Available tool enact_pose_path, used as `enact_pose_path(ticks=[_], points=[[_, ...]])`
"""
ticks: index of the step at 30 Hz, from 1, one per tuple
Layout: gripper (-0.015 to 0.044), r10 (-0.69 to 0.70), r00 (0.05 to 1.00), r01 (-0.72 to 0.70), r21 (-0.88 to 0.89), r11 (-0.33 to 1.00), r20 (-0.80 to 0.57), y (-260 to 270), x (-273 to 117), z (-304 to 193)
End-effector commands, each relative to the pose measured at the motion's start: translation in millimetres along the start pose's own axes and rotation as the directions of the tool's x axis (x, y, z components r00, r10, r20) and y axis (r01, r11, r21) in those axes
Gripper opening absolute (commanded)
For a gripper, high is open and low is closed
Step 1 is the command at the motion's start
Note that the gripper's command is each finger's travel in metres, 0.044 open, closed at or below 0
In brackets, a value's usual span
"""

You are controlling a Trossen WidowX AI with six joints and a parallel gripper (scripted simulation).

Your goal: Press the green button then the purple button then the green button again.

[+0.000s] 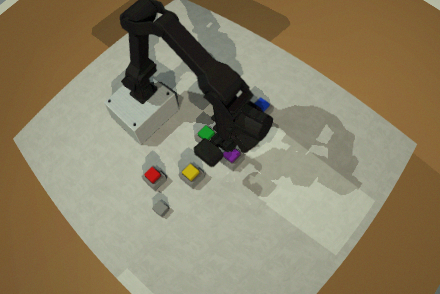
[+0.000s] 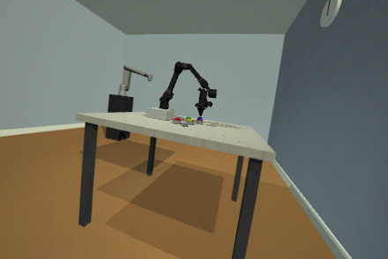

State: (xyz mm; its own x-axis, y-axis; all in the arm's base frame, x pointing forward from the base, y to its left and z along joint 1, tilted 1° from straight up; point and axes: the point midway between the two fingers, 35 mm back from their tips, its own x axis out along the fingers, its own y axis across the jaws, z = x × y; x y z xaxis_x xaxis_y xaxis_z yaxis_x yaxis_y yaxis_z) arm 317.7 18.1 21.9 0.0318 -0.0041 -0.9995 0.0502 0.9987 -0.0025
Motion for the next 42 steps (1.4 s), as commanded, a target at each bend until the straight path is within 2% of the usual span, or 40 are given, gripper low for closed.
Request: enact_pose_path(ticks=[1,13,35,38,42], points=[[0.002,-0.004,1.0,0.004,-0.004,1.0,-0.008,-1,9,-2],[0.002,-0.004,1.0,0.004,-0.004,1.0,-0.008,-1,28,-2],[0.002,-0.004,1.0,0.004,-0.004,1.0,-0.008,-1,28,-3],[0.002,-0.004,1.0,0.004,-0.004,1.0,-0.007,-1,0,-2],[0.002,-0.004,1.0,0.004,-0.004,1.0,-0.008,-1,-4,-2]])
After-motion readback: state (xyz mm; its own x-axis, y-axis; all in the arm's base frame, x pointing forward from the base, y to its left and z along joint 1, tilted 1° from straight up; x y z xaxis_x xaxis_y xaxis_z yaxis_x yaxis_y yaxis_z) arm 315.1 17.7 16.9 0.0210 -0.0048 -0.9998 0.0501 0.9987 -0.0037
